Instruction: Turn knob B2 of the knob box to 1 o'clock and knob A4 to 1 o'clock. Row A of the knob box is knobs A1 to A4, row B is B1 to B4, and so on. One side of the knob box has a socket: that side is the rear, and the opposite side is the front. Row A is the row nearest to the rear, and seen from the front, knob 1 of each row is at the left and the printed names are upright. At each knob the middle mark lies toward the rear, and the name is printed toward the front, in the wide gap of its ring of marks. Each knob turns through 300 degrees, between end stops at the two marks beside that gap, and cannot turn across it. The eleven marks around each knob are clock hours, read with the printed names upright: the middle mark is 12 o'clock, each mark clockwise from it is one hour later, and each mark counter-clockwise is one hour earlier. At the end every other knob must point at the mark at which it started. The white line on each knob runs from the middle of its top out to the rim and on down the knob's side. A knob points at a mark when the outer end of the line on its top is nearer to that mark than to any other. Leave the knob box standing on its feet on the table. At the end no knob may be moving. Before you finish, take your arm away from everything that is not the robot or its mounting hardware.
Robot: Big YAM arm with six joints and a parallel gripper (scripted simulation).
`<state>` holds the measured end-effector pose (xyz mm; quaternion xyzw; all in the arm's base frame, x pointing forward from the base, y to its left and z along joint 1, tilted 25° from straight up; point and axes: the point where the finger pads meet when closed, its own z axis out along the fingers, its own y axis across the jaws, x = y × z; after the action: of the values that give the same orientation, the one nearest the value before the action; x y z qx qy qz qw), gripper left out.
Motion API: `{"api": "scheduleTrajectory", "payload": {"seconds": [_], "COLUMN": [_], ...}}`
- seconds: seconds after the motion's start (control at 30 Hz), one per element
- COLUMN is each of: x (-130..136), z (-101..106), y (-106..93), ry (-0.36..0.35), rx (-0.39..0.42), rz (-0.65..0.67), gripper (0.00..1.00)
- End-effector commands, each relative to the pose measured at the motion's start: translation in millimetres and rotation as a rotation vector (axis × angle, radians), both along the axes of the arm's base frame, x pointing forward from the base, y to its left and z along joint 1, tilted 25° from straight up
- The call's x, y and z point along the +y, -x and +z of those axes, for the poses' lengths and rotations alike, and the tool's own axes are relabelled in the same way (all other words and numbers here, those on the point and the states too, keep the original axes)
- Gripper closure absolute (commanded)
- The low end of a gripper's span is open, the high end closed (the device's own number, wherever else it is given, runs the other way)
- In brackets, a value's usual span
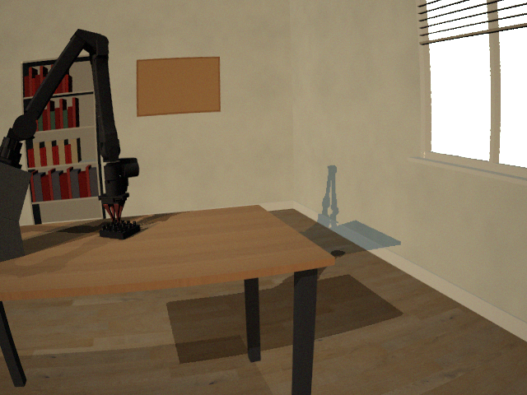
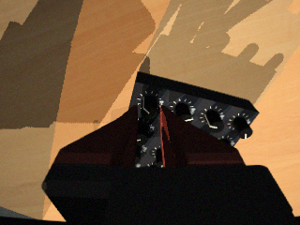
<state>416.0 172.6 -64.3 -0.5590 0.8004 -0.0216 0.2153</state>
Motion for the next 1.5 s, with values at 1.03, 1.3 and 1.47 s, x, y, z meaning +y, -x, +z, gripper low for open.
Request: {"api": "scheduleTrajectory", "payload": {"seconds": [1.03,1.3,1.47], "x": [-9.0,-55.9,-66.5], "z": [41.2,45.9,54.4], "y": [8.0,20.4,11.8], "ry": [-0.006,-0.074,-0.101], "rx": [-0.020,0.024,0.010], "rz": [0.007,-0.167,-0.213], "gripper": [0.82,0.82,0.82]}}
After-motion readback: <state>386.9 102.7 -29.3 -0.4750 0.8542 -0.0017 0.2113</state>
